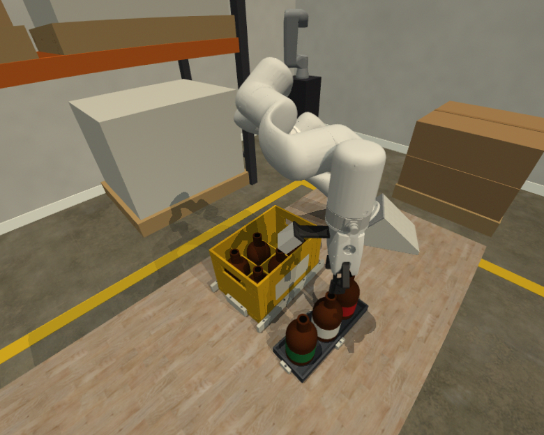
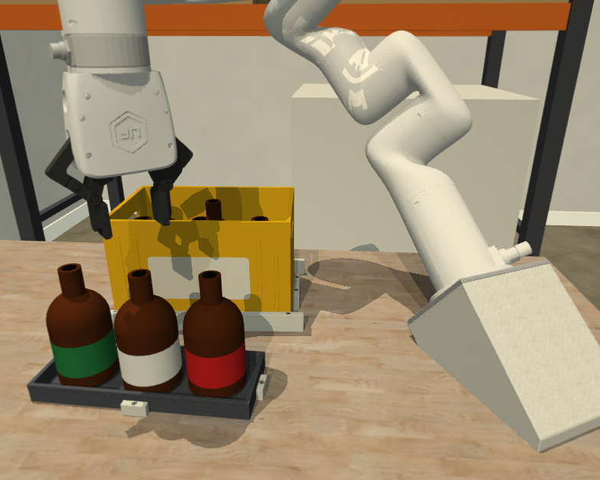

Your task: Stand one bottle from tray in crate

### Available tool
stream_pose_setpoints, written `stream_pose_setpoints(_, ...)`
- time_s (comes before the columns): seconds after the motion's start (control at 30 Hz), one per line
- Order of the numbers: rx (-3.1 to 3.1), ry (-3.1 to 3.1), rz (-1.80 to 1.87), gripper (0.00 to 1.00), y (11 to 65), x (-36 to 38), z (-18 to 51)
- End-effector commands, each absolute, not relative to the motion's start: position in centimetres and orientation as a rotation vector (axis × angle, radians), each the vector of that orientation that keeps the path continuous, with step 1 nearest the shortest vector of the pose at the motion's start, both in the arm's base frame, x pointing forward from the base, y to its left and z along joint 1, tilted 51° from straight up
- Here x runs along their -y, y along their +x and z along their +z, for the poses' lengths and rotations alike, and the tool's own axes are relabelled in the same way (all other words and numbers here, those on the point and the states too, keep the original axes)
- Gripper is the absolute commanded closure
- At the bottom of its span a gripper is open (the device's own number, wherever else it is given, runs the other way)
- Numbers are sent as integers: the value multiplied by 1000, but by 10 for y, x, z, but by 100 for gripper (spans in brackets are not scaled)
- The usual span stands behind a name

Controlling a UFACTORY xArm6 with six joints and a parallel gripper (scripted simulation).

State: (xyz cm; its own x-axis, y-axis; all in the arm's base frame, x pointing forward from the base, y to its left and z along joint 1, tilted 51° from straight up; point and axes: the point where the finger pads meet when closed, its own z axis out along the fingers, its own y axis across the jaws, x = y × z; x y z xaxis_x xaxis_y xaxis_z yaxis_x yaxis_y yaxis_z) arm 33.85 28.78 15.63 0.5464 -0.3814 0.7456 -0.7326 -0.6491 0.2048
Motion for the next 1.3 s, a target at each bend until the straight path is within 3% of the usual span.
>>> stream_pose_setpoints(0.0, 899, 2286, 931, 35, 340, -286, 154)
stream_pose_setpoints(1.27, 899, 2286, 931, 35, 354, -265, 134)
